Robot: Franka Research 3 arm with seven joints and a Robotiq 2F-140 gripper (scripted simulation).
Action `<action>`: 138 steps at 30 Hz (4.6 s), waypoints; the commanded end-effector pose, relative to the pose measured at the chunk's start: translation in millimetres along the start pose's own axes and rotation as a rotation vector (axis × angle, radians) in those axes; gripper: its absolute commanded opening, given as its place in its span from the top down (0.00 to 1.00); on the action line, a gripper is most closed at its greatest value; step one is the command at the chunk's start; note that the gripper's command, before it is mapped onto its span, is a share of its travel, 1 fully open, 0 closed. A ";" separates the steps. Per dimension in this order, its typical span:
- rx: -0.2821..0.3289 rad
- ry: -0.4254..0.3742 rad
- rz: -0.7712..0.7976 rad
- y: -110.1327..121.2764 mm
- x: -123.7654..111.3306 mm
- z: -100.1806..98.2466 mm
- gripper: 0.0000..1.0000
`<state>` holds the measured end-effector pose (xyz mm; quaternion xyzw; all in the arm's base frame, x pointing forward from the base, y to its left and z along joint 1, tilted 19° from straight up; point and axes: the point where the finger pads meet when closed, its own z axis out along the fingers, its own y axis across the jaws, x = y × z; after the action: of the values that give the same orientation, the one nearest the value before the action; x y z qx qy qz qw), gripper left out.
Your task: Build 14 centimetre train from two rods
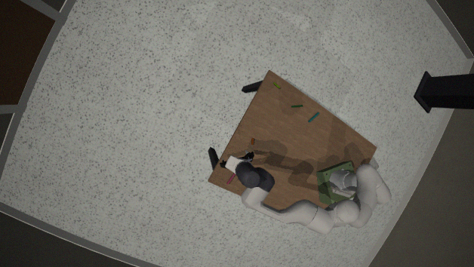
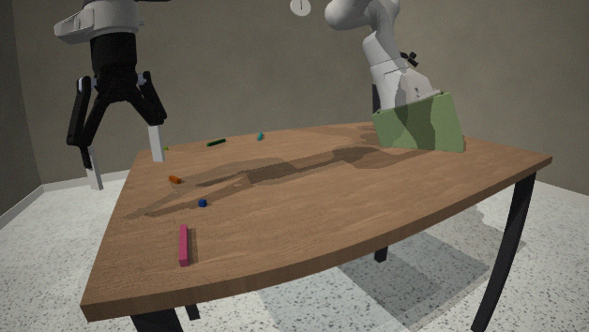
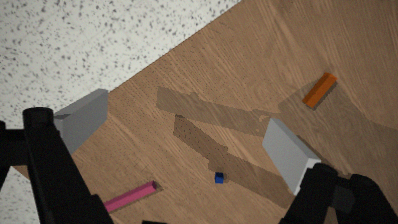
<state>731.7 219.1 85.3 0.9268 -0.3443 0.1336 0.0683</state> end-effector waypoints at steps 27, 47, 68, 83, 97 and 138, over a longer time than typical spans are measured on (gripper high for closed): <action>0.023 -0.004 -0.369 156.1 187.3 -6.9 0.00; 0.020 0.019 -0.519 295.9 283.8 -20.3 0.00; 0.005 0.041 -0.617 397.8 329.5 -33.9 0.77; 0.005 0.041 -0.617 397.8 329.5 -33.9 0.77; 0.005 0.041 -0.617 397.8 329.5 -33.9 0.77; 0.005 0.041 -0.617 397.0 331.2 5.0 0.77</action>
<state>708.7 -285.3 193.0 0.9855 -0.0479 0.1214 0.1088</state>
